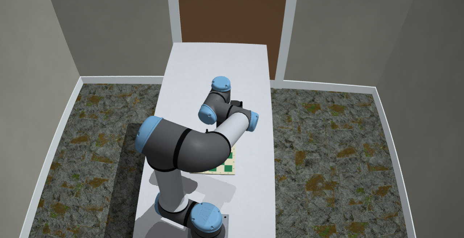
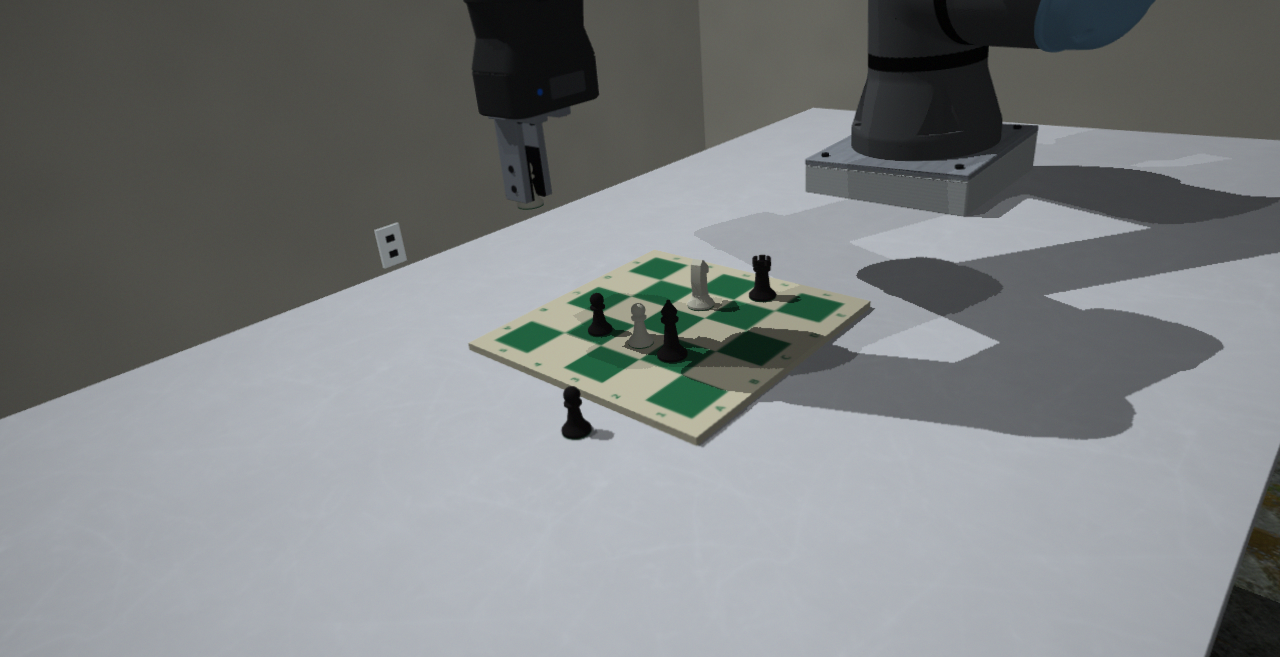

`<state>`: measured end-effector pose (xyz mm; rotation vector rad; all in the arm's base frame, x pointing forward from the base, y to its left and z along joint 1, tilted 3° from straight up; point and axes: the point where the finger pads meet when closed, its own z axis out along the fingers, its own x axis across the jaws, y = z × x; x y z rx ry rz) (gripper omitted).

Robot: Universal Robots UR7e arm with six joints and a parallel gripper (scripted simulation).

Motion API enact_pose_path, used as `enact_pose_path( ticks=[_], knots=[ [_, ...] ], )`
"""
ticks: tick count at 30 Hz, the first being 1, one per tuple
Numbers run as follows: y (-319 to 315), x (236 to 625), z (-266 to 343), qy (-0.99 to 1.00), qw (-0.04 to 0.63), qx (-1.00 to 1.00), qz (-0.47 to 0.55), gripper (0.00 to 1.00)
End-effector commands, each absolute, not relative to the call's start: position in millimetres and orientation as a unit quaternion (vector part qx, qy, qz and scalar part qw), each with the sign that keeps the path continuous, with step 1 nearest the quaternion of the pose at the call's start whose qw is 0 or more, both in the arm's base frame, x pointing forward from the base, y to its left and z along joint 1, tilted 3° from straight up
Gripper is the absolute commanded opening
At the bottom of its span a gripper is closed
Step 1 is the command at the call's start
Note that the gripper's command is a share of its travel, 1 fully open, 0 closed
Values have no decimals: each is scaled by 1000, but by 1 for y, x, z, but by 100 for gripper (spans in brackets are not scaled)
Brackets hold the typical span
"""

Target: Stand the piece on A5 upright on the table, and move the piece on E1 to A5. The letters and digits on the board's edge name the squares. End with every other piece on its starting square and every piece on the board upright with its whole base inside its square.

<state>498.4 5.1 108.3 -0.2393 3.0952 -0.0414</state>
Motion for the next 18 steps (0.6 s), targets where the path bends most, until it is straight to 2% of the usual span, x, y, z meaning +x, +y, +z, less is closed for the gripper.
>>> enact_pose_path(
  ticks=[1,18],
  knots=[
    [-3,511,107,997,18,-75,-13,0],
    [-3,512,96,997,18,-75,-13,0]
  ],
)
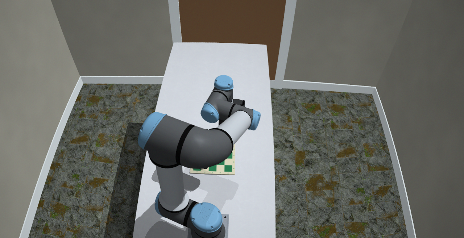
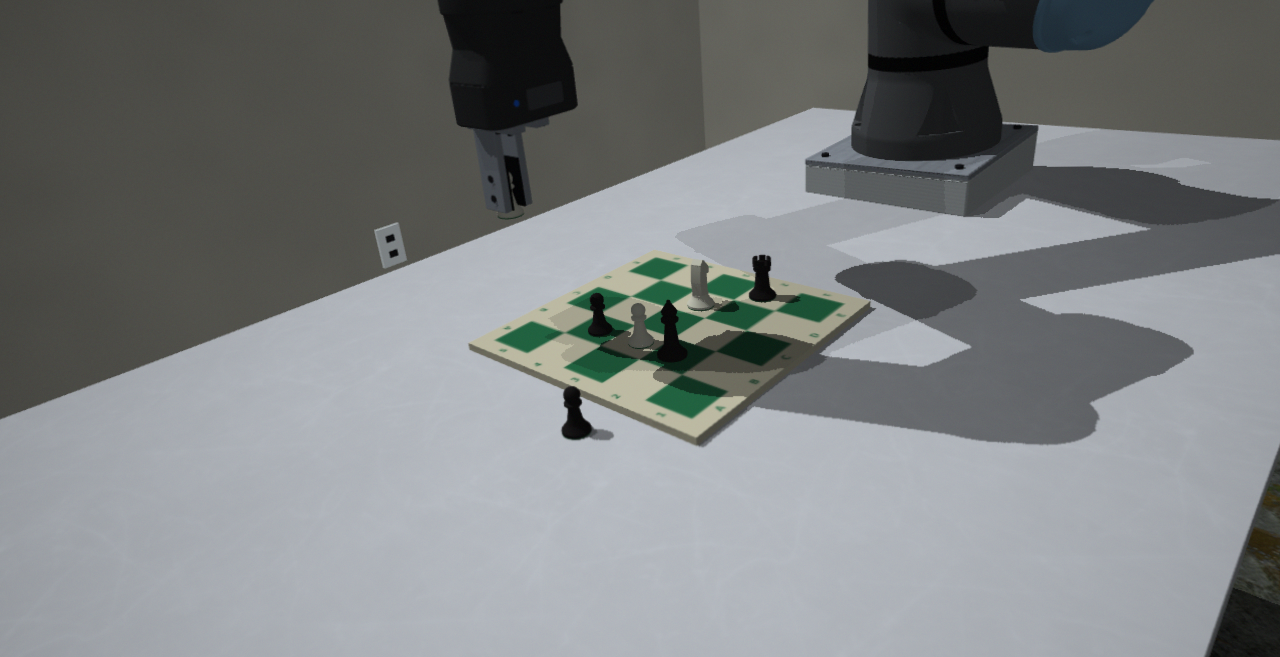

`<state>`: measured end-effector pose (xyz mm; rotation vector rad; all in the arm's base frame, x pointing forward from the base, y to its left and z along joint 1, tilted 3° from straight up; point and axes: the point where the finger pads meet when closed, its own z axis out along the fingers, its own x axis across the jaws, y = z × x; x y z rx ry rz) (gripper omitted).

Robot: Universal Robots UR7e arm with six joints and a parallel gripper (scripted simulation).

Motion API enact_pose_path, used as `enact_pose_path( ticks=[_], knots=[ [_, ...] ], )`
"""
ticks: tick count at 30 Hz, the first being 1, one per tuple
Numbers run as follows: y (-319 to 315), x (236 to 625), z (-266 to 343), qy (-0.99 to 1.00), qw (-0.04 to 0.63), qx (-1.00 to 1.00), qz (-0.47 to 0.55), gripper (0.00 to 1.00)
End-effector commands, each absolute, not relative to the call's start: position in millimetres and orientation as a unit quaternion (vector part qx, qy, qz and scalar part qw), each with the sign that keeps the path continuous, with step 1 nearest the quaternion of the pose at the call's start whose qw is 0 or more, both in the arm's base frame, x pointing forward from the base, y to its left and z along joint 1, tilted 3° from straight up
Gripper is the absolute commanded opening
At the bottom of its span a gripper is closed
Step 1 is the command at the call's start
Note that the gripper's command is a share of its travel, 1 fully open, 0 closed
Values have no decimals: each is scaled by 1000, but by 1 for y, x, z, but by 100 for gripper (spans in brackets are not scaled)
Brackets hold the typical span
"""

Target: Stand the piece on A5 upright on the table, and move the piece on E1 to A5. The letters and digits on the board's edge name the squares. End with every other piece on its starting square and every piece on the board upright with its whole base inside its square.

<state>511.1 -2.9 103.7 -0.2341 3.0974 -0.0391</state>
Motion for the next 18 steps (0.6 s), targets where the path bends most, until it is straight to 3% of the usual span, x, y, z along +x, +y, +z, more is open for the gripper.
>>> enact_pose_path(
  ticks=[1,18],
  knots=[
    [-3,512,93,997,18,-75,-13,0],
    [-5,515,26,997,18,-75,-13,0]
  ],
)
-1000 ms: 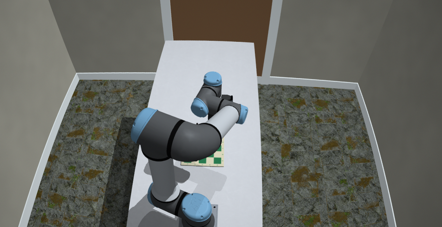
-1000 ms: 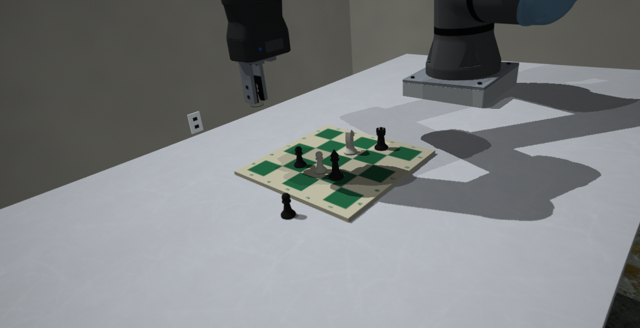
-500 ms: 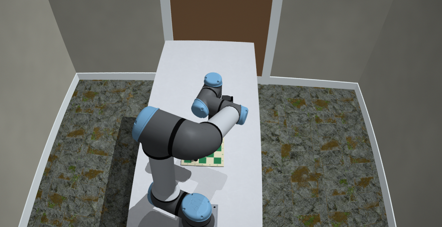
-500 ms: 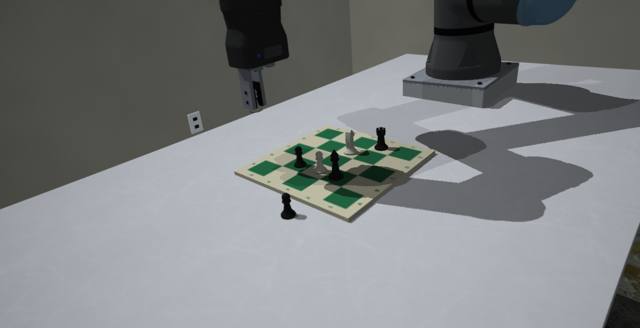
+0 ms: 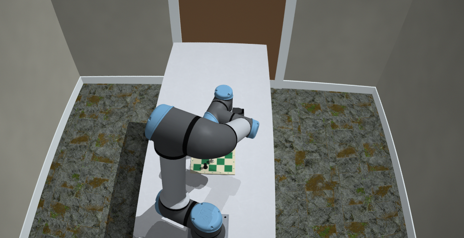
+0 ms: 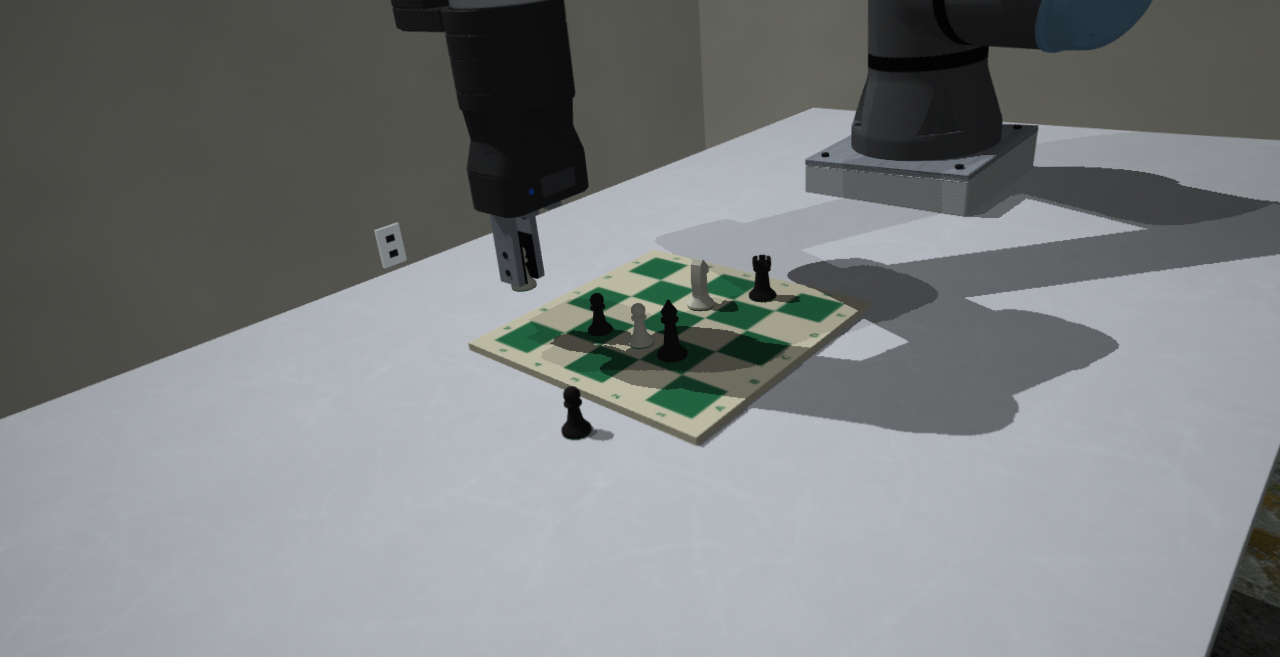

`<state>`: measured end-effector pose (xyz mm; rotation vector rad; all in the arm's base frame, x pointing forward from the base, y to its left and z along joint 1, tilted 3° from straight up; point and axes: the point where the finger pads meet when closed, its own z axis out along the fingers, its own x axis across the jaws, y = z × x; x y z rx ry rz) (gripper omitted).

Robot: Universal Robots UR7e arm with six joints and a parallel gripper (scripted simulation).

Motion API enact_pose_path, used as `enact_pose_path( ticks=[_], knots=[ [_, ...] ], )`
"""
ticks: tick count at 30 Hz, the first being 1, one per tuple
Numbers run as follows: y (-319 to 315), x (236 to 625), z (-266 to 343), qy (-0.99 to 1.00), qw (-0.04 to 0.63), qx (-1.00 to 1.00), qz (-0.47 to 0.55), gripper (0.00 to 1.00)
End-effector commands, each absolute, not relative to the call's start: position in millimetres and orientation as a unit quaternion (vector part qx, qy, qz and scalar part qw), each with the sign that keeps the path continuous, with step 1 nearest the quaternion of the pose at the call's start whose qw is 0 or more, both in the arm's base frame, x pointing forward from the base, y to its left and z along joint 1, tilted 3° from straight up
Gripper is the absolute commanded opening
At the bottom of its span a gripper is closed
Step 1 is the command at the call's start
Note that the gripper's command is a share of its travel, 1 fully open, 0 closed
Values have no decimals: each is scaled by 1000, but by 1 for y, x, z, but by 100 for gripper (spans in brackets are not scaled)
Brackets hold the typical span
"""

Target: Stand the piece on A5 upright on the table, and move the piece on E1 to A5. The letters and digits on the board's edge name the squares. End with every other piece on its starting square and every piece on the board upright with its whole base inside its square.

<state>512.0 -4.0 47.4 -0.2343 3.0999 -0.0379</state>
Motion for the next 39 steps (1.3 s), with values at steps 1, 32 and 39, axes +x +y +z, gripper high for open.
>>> enact_pose_path(
  ticks=[1,32,39],
  knots=[
    [-5,515,23,997,18,-75,-13,0],
    [-5,515,11,997,18,-75,-13,0],
    [-5,515,11,997,18,-75,-13,0]
  ],
)
